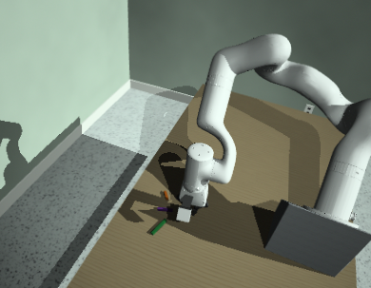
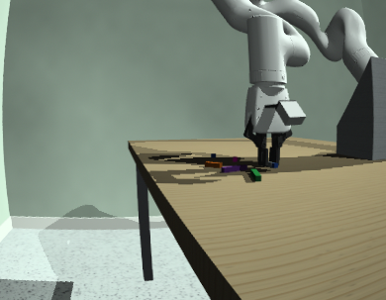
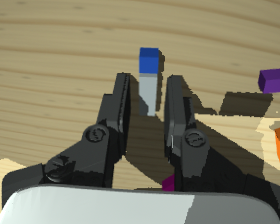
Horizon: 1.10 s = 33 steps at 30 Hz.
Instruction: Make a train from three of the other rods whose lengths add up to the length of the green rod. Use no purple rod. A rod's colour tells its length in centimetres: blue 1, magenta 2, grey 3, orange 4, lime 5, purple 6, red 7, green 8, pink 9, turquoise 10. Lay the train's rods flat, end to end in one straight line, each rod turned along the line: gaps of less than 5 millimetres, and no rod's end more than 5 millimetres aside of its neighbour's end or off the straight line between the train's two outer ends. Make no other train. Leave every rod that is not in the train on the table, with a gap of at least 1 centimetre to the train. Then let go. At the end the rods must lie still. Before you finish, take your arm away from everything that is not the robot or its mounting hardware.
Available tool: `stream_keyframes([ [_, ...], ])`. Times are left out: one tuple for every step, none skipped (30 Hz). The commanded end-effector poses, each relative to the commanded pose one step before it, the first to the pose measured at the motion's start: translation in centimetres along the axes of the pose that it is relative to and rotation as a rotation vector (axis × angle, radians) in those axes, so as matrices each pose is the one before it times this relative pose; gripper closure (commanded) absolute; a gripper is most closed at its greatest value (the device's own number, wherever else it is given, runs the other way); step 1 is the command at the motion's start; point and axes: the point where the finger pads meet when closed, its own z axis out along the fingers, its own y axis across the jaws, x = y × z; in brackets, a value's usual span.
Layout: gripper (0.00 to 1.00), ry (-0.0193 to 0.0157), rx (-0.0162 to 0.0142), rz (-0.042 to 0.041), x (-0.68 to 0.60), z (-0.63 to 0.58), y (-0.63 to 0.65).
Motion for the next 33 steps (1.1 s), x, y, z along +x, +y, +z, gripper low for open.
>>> stream_keyframes([
  [0.76,0.00019,-0.00134,0.00040,0.003,-0.062,0.072],
  [0.76,0.00000,0.00000,0.00000,0.000,-0.003,0.000],
  [0.76,0.00000,0.00000,0.00000,0.000,-0.022,0.000],
  [0.76,-0.00001,0.00000,0.00000,0.000,-0.056,0.000],
  [0.76,-0.00001,0.00000,0.00000,0.000,-0.101,0.000],
  [0.76,-0.00001,0.00000,0.00000,0.000,-0.154,0.000],
  [0.76,0.00000,0.00000,0.00000,0.000,-0.212,0.000],
  [0.76,0.00000,0.00000,0.00000,0.000,0.000,0.000],
  [0.76,0.00000,0.00000,0.00000,0.000,0.000,0.000],
  [0.76,0.00000,0.00000,0.00000,0.000,-0.271,0.000],
  [0.76,0.00000,0.00000,0.00000,0.000,-0.330,0.000],
  [0.76,0.00000,0.00000,0.00000,0.000,-0.385,0.000],
  [0.76,0.00000,0.00000,0.00000,0.000,-0.434,0.000],
  [0.76,0.00000,0.00000,0.00000,0.000,-0.476,0.000],
  [0.76,0.00000,0.00000,0.00000,0.000,-0.511,0.000],
  [0.76,0.00000,0.00000,0.00000,0.000,-0.536,0.000],
  [0.76,0.00000,0.00000,0.00000,0.000,-0.552,0.000],
  [0.76,0.00000,0.00000,0.00000,0.000,-0.559,0.000],
  [0.76,0.00000,0.00000,0.00000,0.000,-0.556,0.000],
  [0.76,0.00000,0.00000,0.00000,0.000,-0.543,0.000],
  [0.76,0.00000,0.00000,0.00000,0.000,-0.521,0.000],
  [0.76,0.00000,0.00000,0.00000,0.000,-0.491,0.000],
  [0.76,0.00000,0.00000,0.00000,0.000,-0.454,0.000],
  [0.76,0.00000,0.00000,0.00000,0.000,-0.410,0.000],
  [0.76,0.00000,0.00000,0.00000,0.000,0.000,0.000],
  [0.76,0.00000,0.00000,0.00000,0.000,0.000,0.000],
  [0.76,0.00000,0.00000,0.00000,0.000,-0.360,0.000],
  [0.76,-0.00001,0.00000,0.00000,0.000,-0.307,0.000],
  [0.76,0.00001,0.00000,0.00000,0.000,-0.251,-0.001],
  [0.76,-0.00001,0.00000,0.00000,0.000,-0.195,0.001],
  [0.76,0.00000,0.00000,0.00000,0.000,-0.142,0.000],
  [0.76,0.00000,0.00000,0.00000,0.000,-0.093,0.000],
  [0.76,0.00000,0.00000,0.00000,0.000,-0.051,0.000],
])
